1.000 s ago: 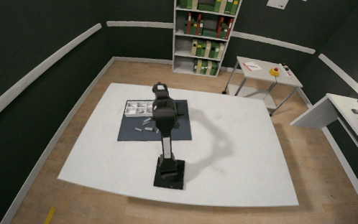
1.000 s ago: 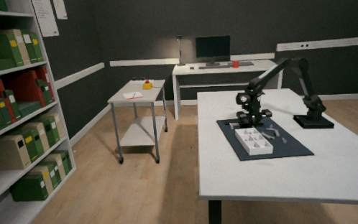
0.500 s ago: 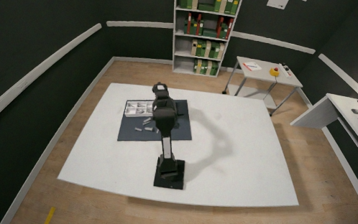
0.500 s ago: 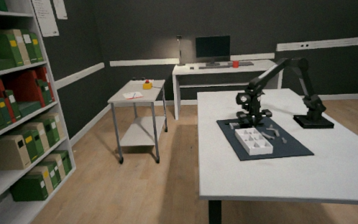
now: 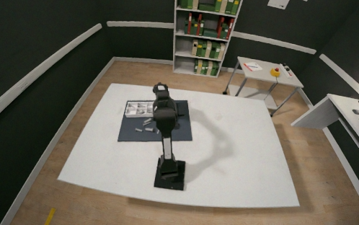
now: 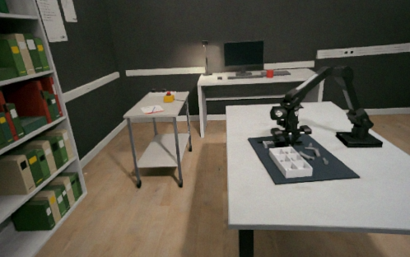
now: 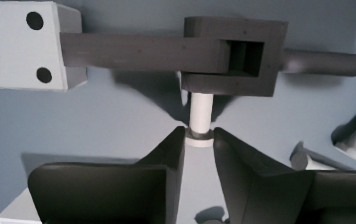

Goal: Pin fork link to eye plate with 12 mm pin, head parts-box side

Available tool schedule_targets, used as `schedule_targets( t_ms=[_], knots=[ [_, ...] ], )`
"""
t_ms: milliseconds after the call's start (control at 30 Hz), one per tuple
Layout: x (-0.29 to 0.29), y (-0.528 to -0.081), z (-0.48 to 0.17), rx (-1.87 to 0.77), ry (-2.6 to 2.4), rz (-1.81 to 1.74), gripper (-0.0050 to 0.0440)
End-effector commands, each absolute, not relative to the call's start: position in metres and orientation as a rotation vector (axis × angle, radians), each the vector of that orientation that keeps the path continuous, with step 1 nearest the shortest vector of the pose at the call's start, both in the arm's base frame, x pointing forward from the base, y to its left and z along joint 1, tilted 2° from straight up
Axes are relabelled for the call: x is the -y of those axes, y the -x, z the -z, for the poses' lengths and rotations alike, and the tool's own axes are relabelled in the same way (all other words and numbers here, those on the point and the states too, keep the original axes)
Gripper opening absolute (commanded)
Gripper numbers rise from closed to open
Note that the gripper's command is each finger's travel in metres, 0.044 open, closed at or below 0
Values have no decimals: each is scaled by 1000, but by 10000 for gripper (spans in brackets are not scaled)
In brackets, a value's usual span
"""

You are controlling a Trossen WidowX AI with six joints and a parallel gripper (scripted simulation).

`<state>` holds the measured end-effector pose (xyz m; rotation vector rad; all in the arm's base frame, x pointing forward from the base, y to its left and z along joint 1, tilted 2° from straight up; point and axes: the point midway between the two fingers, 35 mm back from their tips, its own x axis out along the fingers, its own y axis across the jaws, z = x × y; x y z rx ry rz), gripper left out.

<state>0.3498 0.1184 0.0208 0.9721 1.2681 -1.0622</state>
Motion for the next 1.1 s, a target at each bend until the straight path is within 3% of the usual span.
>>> schedule_targets(
  t_ms=[0, 1067],
  knots=[
    [-113, -352, -30, -1252, -991, 1050, -50],
    [-108, -354, -30, -1252, -994, 1051, -50]
  ],
)
